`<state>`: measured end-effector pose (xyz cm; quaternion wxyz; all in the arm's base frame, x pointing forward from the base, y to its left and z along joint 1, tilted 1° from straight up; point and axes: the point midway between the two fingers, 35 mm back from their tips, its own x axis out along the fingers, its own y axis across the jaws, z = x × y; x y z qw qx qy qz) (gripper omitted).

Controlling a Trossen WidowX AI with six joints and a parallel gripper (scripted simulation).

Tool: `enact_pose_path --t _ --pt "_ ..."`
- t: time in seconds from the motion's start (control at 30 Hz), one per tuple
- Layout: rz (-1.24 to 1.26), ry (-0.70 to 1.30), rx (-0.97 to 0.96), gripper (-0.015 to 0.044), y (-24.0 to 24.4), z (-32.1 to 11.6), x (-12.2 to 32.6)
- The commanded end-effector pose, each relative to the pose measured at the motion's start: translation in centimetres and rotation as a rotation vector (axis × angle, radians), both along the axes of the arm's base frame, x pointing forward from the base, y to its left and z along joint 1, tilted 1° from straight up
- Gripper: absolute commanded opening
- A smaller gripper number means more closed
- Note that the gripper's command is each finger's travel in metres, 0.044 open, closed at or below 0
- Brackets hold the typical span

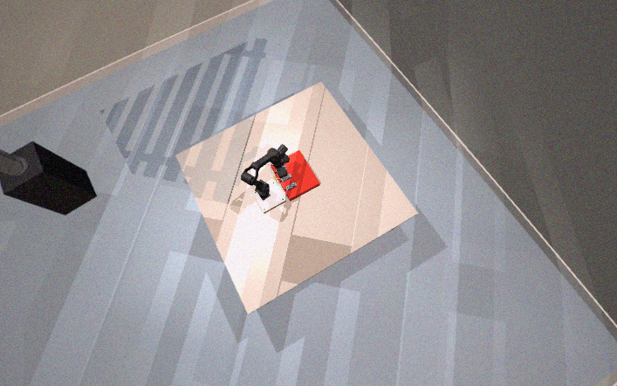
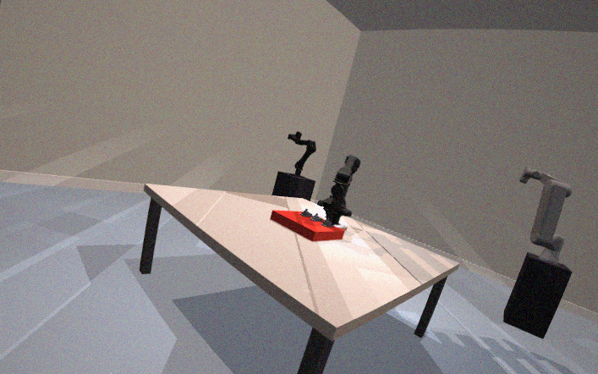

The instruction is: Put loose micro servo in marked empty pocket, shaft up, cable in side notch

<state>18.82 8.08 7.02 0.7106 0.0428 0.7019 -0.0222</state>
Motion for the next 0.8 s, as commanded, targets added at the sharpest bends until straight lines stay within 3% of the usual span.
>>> enact_pose_path --t 0.0,0.17,0.4,0.7,0.77 --pt "-0.001 0.0 0.0 0.0188 0.0 0.2 0.0" --pt "-0.001 0.0 0.0 0.0188 -0.2 3.3 -0.2" --pt "-0.001 0.0 0.0 0.0188 -0.1 3.5 -0.1" --pt "-0.005 -0.01 0.001 0.0424 -0.3 6.9 5.4" --pt "-0.004 -0.009 0.0 0.044 -0.5 8.0 7.1"
